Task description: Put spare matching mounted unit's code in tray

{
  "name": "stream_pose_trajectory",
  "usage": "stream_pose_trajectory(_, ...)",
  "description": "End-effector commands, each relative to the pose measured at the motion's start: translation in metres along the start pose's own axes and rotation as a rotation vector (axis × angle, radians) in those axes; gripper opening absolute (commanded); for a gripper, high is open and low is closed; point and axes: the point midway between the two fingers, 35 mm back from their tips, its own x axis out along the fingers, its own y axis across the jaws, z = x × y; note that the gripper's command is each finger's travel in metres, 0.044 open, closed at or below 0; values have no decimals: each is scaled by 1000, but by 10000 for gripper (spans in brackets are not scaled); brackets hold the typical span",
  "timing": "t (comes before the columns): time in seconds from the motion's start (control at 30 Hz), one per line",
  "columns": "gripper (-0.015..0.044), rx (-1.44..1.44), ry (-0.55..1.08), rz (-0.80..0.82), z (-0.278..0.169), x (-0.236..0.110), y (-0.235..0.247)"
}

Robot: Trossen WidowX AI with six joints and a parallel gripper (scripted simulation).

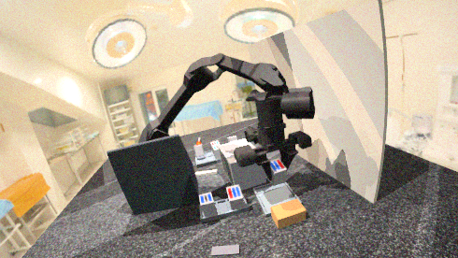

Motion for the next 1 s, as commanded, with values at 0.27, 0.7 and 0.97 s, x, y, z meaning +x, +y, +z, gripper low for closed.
stream_pose_trajectory(0.27, 0, 5, -6, -2, 1, 11, 1)
stream_pose_trajectory(0.7, 0, 5, -7, -2, 2, 23, 2)
stream_pose_trajectory(0.97, 0, 4, -8, -2, 3, 29, 3)
